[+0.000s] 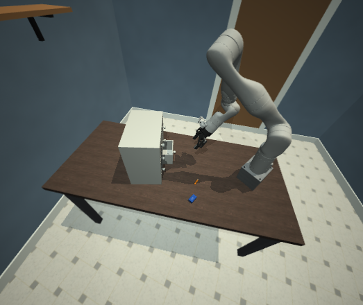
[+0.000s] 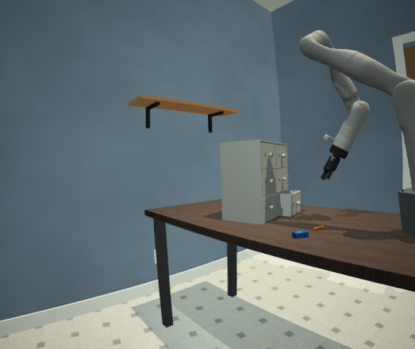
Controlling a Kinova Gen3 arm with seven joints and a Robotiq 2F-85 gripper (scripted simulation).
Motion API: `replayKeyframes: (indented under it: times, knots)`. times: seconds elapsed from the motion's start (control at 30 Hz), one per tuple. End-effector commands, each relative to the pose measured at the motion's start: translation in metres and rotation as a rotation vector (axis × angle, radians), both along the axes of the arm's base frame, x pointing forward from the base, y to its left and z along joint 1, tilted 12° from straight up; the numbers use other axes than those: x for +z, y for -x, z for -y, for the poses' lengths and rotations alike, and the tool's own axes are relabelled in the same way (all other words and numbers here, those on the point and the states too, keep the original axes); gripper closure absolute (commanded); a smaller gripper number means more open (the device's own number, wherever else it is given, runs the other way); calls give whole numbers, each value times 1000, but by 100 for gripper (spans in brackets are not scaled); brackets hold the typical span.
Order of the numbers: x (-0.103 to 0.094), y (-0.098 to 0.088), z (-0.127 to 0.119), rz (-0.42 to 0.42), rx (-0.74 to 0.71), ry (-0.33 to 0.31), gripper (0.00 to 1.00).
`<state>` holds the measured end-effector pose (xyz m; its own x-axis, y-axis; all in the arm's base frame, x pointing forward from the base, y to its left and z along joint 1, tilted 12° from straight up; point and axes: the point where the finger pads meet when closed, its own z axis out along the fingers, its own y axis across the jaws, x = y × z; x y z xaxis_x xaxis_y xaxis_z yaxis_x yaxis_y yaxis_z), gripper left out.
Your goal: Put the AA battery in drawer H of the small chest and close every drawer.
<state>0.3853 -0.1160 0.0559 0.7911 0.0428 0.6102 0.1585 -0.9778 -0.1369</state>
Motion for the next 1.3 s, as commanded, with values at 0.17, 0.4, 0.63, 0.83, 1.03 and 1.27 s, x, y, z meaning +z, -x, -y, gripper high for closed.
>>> replayKeyframes:
  times: [0.17,0.4,0.63,0.83,1.03,1.27]
  knots:
    - [10,-7,-3,-35,24,17,0]
    - [11,-7,-2,-69,28,24,0]
    - [13,-7,-2,-108,33,32,0]
    - [13,-7,-3,-126,37,32,0]
    - [14,-7,-2,-151,39,38,0]
    - [15,-7,-2,-175,43,41,0]
